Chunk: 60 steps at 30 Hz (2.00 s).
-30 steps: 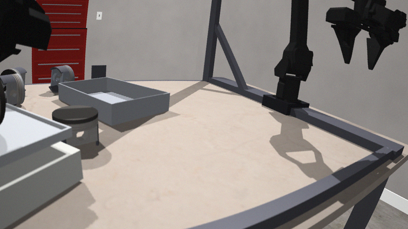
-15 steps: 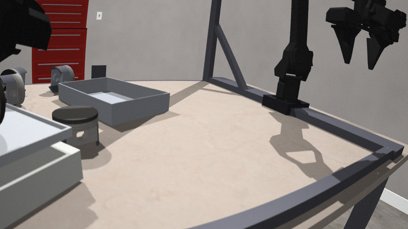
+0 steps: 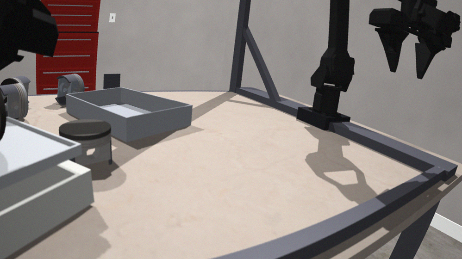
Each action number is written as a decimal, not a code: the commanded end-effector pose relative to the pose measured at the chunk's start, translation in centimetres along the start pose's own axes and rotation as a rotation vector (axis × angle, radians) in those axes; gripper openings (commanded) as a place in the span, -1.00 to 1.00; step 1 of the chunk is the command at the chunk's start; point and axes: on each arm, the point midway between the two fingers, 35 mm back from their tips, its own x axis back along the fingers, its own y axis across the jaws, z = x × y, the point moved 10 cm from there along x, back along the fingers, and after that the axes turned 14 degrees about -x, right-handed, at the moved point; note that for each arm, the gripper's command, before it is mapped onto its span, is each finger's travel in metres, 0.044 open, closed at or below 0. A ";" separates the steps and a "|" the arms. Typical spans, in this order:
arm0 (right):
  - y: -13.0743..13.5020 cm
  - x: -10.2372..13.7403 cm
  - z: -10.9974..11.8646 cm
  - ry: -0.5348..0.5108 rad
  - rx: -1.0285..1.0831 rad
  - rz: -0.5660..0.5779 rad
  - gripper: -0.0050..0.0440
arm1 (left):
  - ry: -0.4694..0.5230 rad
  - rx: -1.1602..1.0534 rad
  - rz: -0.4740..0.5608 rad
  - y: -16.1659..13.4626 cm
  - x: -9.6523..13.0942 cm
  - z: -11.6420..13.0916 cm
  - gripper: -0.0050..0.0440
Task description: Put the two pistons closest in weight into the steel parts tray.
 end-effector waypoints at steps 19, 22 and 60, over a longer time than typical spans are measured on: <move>-0.1 0.8 0.3 -0.006 -0.007 0.026 0.75 | -0.017 -0.002 -0.003 0.1 0.5 -0.2 0.84; -0.1 0.8 0.3 -0.006 -0.007 0.026 0.75 | -0.017 -0.002 -0.003 0.1 0.5 -0.2 0.84; 0.0 5.1 0.3 -0.015 -0.012 0.048 0.75 | -0.017 -0.002 -0.003 0.1 0.5 -0.2 0.84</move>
